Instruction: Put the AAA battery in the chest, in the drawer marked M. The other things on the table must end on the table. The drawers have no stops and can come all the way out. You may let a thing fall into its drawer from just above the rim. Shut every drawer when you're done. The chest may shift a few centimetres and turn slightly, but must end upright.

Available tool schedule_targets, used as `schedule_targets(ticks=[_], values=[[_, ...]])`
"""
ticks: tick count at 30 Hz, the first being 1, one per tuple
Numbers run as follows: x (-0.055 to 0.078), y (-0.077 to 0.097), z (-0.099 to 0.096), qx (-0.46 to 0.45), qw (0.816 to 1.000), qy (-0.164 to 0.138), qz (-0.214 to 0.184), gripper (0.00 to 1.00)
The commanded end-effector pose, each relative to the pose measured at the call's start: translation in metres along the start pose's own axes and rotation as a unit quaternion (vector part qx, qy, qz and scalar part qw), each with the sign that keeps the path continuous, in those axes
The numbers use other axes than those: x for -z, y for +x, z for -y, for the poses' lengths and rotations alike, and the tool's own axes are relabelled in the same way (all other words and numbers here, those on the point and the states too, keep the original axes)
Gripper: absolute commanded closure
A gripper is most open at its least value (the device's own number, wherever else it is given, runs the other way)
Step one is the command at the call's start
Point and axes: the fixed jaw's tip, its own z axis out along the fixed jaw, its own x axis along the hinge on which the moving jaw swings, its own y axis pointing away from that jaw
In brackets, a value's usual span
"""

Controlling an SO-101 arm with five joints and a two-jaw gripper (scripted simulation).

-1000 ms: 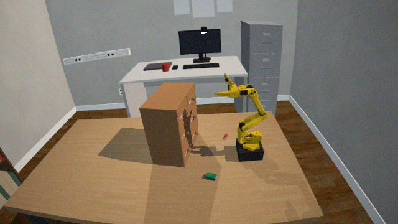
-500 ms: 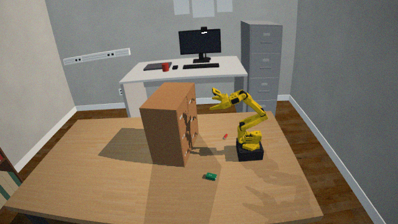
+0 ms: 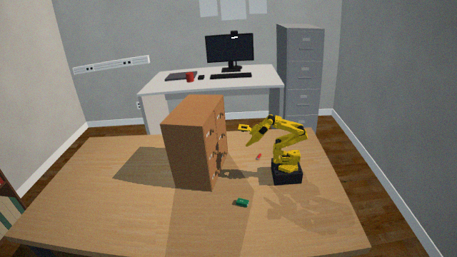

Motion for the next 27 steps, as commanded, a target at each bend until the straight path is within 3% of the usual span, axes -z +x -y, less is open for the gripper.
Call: schedule_targets(ticks=[1, 24, 27], values=[[-0.0175, 0.0329, 0.0088, -0.032, 0.997, 0.015, -0.071, 0.5], [-0.0183, 0.0351, 0.0091, -0.033, 0.996, 0.016, -0.076, 0.5], [-0.0248, 0.0295, 0.0105, -0.035, 0.997, 0.018, -0.063, 0.5]])
